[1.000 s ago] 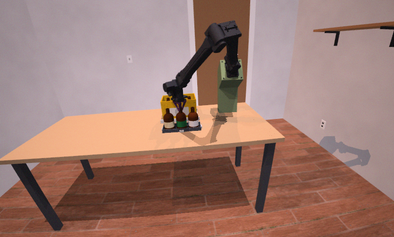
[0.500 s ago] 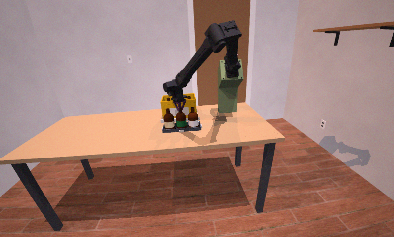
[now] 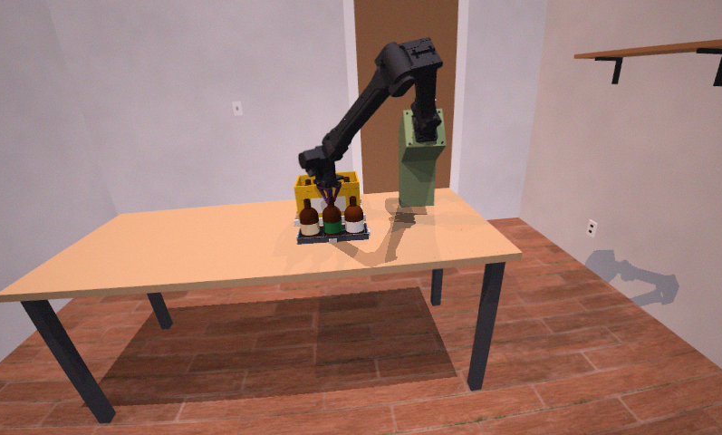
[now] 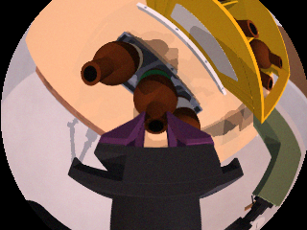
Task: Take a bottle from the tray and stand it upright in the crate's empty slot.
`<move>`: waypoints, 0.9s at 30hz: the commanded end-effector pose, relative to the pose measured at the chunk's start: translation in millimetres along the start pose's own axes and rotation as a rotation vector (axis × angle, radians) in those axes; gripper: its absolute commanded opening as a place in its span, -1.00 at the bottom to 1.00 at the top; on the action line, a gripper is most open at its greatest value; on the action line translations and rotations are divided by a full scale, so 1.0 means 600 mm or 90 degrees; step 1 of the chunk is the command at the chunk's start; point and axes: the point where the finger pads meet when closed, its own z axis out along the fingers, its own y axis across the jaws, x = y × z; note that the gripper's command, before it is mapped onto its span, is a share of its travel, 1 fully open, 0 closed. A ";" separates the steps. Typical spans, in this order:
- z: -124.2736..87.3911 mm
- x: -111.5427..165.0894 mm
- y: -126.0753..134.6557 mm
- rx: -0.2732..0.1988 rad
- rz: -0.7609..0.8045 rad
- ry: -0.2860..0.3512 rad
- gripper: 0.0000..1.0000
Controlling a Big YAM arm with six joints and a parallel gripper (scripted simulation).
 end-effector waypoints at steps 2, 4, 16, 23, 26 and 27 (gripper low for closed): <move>0.008 -0.006 0.002 0.002 0.004 0.000 -1.00; 0.008 -0.006 0.002 0.002 0.005 0.000 -1.00; -0.019 -0.014 0.010 -0.009 0.001 -0.009 -1.00; -0.031 -0.009 0.018 -0.014 -0.005 -0.009 -1.00; -0.037 -0.009 0.018 -0.014 -0.005 -0.009 -1.00; -0.038 -0.009 0.018 -0.014 -0.006 -0.009 -1.00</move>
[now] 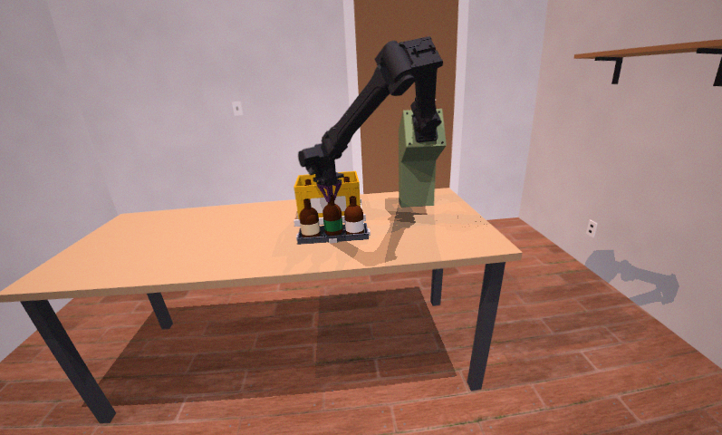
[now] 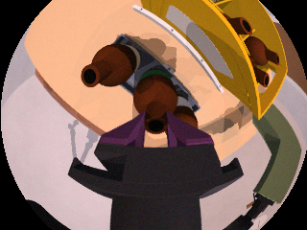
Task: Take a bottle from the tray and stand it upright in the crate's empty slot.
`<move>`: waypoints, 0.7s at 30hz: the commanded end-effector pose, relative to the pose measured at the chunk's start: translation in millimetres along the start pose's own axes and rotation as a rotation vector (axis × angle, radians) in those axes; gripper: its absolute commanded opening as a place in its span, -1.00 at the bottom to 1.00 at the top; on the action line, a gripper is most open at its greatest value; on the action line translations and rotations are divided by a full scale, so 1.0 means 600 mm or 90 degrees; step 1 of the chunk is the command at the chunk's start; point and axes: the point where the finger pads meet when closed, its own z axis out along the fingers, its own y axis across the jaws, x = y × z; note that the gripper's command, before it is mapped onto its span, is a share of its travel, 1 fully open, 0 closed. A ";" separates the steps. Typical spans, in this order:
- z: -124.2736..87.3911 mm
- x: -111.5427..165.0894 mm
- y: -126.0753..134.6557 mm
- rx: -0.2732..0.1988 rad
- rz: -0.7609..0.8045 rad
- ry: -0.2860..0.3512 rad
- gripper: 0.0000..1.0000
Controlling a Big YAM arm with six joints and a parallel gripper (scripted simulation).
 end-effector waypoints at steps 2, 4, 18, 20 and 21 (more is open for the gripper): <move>-0.032 -0.005 0.025 -0.020 -0.019 -0.011 -1.00; -0.036 -0.004 0.026 -0.020 -0.019 -0.011 -1.00; -0.060 -0.003 0.031 -0.021 -0.021 -0.012 -1.00; -0.063 -0.003 0.031 -0.021 -0.021 -0.012 -1.00; -0.064 -0.003 0.032 -0.021 -0.022 -0.012 -1.00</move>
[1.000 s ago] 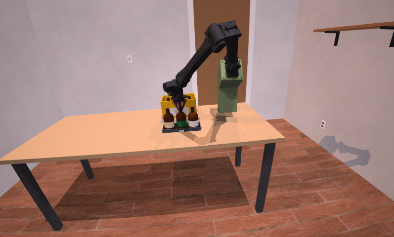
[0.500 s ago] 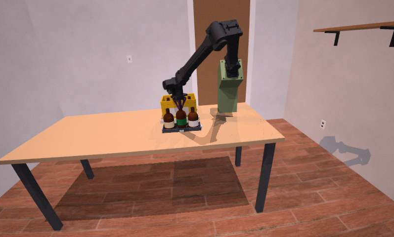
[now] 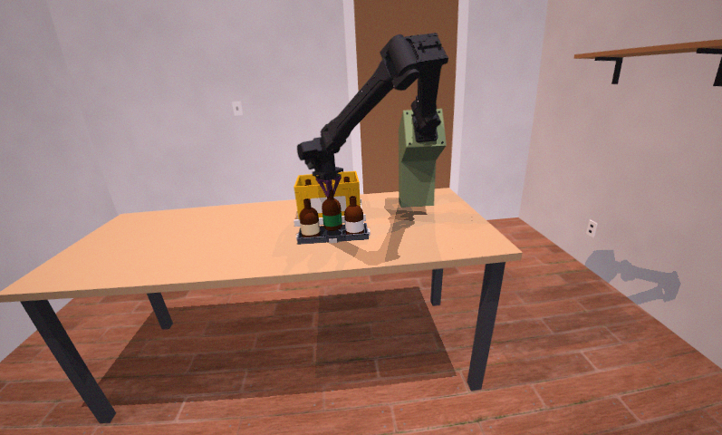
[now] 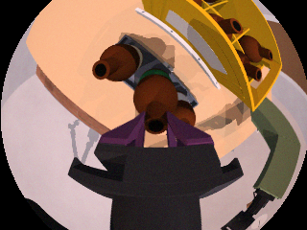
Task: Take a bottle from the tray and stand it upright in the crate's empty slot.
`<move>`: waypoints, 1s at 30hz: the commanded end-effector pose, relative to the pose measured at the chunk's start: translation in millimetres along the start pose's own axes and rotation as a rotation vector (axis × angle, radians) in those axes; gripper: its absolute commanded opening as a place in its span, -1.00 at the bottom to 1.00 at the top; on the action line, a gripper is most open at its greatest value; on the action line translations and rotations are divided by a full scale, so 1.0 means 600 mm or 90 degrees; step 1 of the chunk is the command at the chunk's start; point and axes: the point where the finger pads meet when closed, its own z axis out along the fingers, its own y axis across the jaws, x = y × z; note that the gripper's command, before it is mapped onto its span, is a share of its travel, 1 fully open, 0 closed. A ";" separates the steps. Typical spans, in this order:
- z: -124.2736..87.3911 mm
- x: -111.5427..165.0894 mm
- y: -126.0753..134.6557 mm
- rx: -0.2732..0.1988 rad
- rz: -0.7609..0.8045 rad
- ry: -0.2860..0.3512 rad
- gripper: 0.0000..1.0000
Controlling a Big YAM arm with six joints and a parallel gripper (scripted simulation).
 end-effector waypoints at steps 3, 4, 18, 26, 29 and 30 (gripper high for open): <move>-0.028 -0.005 0.029 -0.020 -0.023 -0.010 -1.00; -0.023 0.001 0.028 -0.016 -0.027 -0.006 -1.00; -0.033 -0.002 0.030 -0.019 -0.027 -0.009 -1.00; -0.033 -0.002 0.030 -0.019 -0.027 -0.009 -1.00; -0.033 -0.002 0.030 -0.019 -0.027 -0.009 -1.00; -0.033 -0.002 0.030 -0.019 -0.027 -0.009 -1.00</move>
